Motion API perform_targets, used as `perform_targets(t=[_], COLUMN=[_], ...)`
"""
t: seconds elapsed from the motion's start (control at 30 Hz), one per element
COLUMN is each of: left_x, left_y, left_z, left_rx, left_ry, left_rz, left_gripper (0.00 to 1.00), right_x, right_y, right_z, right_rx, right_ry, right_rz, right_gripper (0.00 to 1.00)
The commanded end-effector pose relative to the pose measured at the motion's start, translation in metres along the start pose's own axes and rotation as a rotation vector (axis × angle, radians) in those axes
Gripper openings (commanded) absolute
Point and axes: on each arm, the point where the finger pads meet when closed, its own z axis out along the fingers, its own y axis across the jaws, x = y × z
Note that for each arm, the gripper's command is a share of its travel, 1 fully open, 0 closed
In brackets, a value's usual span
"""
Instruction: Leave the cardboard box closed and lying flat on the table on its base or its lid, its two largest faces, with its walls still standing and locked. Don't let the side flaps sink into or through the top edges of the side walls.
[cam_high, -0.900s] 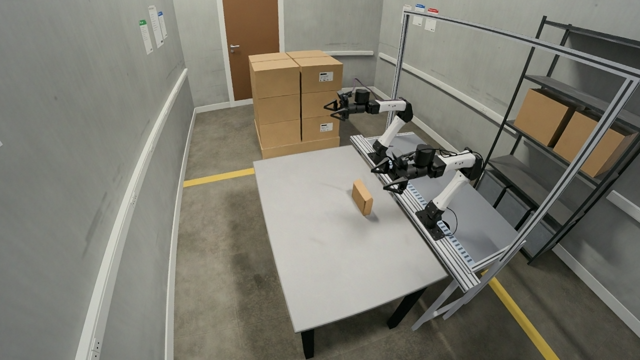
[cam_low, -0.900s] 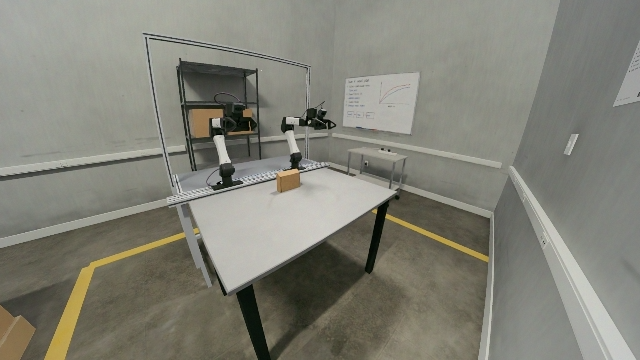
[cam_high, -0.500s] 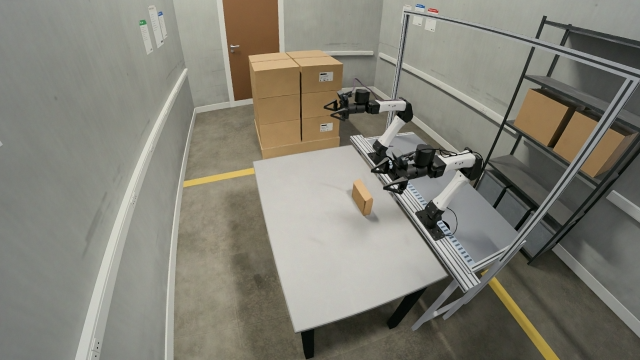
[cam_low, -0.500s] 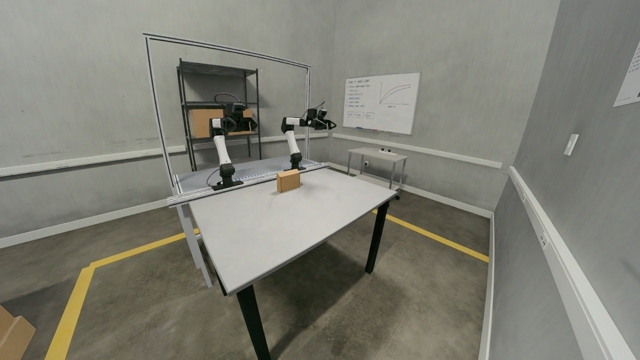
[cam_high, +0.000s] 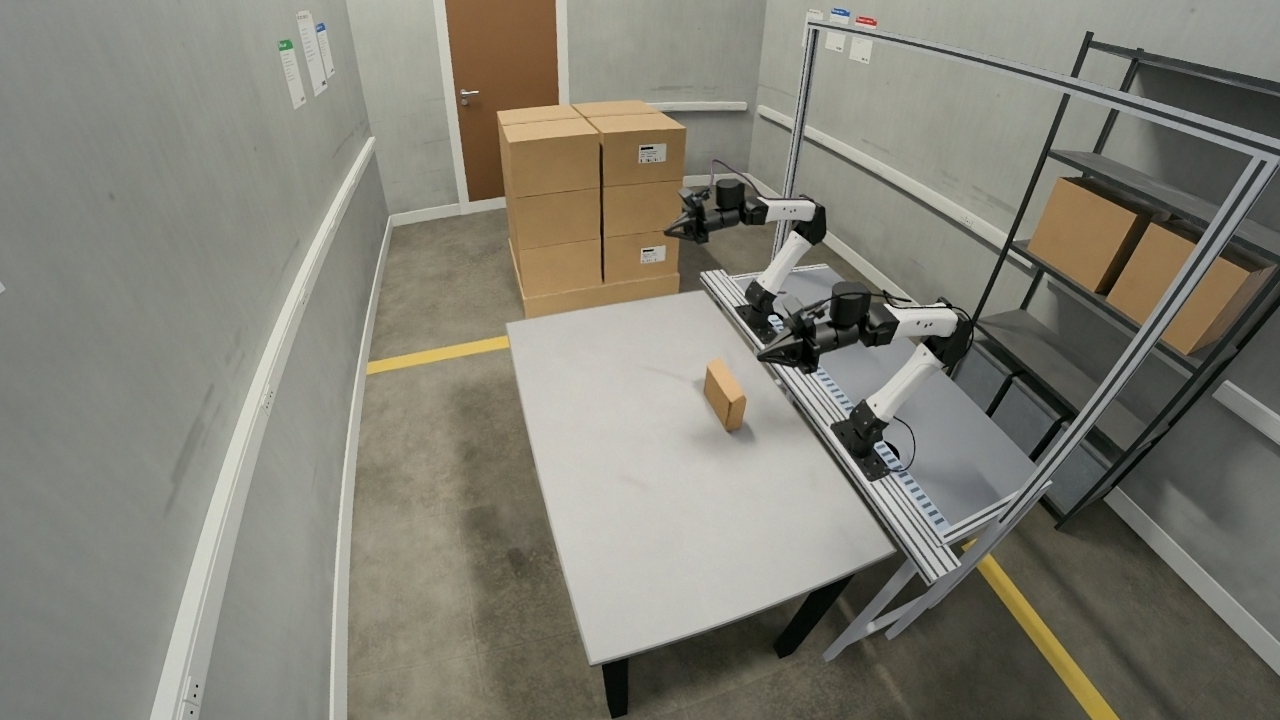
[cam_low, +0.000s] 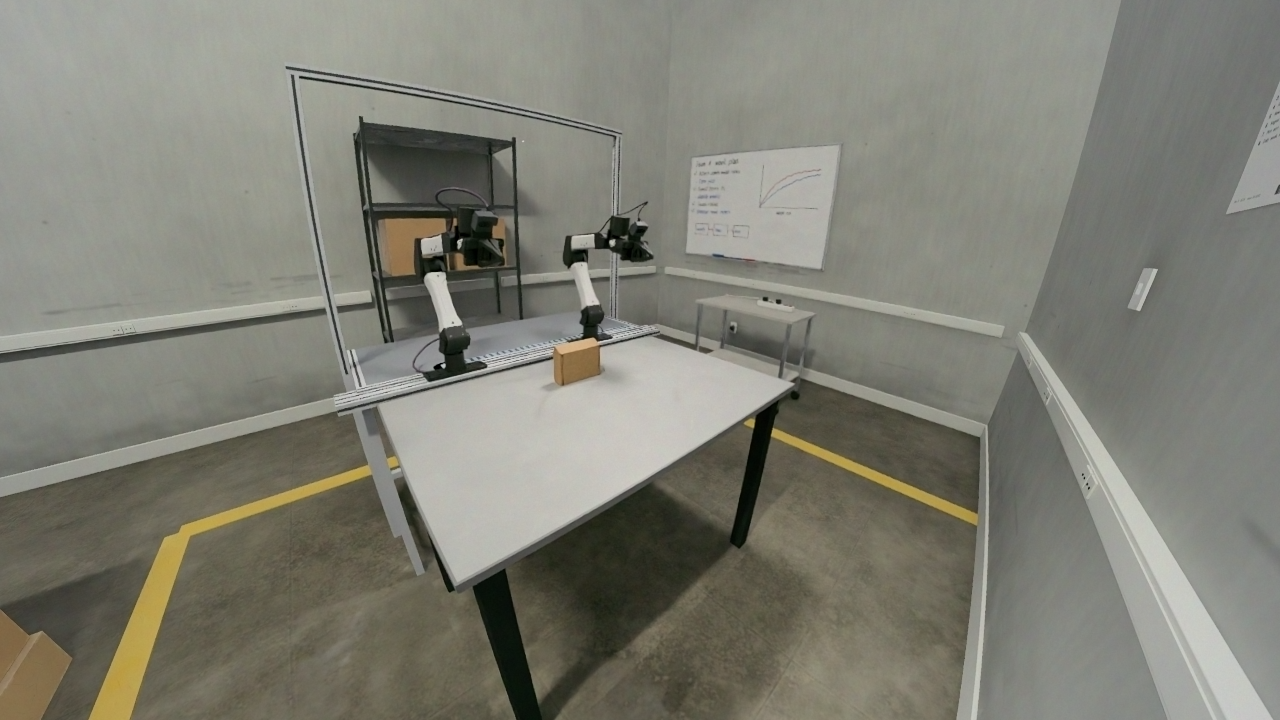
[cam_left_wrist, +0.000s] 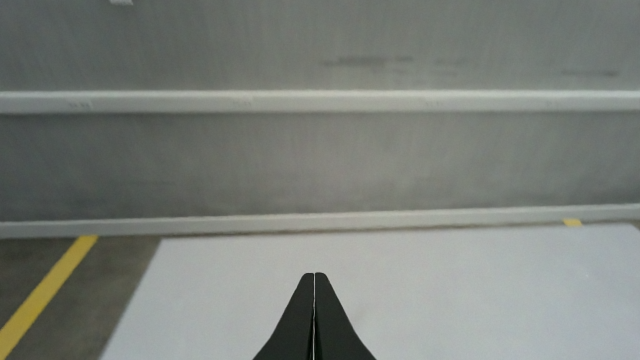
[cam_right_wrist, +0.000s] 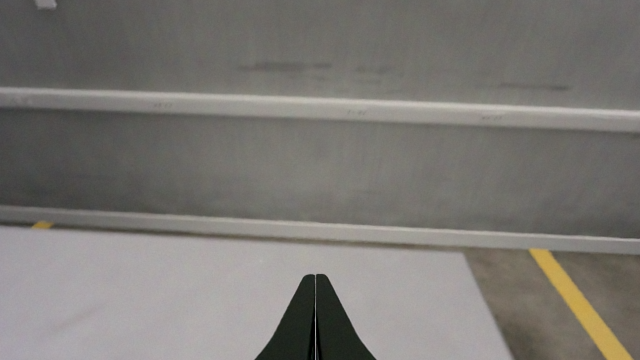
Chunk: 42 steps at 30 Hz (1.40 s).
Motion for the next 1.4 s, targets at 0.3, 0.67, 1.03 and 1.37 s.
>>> perform_targets(t=[0.3, 0.67, 1.03, 1.37], left_x=[0.053, 0.110, 0.175, 0.230], left_y=[-0.025, -0.043, -0.050, -0.046], left_z=[-0.015, -0.019, -0.026, -0.042], left_rx=[0.026, 0.042, 0.032, -0.013], left_ry=[0.307, 0.584, 0.886, 1.161], left_rz=[-0.006, 0.001, -0.005, -0.017], left_gripper=[0.01, 0.01, 0.01, 0.01], right_x=[0.052, 0.103, 0.163, 0.220], right_y=[0.031, 0.054, 0.062, 0.058], right_z=[-0.016, -0.024, -0.028, -0.037], right_rx=[-0.038, -0.068, -0.056, -0.007], right_ry=[0.303, 0.555, 0.837, 1.103], right_rz=[0.011, 0.013, 0.028, 0.046], right_gripper=[0.01, 0.01, 0.01, 0.01])
